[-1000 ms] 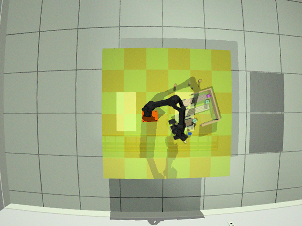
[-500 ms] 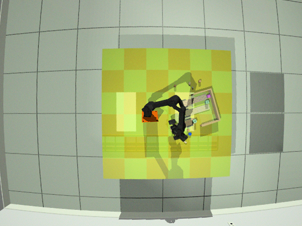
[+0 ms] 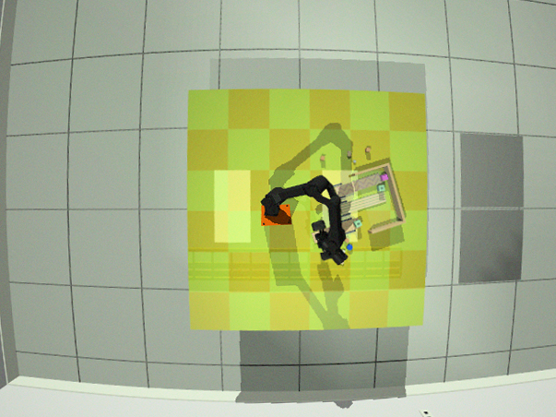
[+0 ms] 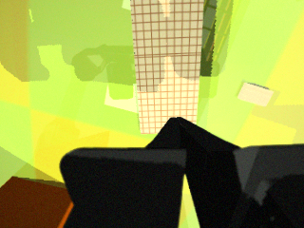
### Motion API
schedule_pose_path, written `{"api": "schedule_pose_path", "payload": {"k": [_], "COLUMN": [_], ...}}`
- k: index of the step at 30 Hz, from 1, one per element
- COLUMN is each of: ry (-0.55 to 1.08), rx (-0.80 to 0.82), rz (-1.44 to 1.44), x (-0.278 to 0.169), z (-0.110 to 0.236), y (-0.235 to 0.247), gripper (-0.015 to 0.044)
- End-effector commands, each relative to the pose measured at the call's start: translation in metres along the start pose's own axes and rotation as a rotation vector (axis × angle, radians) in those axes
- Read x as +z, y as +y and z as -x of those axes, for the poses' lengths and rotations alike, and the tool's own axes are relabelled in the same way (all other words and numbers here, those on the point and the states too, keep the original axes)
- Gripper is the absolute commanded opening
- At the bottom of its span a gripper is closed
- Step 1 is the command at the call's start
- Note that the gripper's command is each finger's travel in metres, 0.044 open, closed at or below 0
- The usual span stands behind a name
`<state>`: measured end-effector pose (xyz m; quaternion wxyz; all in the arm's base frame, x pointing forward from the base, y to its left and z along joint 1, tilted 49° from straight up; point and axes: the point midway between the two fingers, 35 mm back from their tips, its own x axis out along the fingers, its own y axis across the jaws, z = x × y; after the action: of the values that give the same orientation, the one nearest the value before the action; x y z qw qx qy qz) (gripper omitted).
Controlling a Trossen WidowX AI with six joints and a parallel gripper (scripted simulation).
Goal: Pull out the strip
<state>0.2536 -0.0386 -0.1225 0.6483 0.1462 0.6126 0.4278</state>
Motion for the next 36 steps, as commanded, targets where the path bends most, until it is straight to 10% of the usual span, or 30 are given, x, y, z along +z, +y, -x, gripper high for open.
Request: {"api": "schedule_pose_path", "payload": {"k": [1, 17, 36], "ry": [0.011, 0.009, 0.008], "rx": [0.001, 0.003, 0.004], "rz": [0.019, 0.108, 0.110], "x": [0.002, 0.061, 0.121], "z": [0.004, 0.006, 0.016], "y": [0.001, 0.005, 0.009], "gripper": [0.0026, 0.0440, 0.0440]}}
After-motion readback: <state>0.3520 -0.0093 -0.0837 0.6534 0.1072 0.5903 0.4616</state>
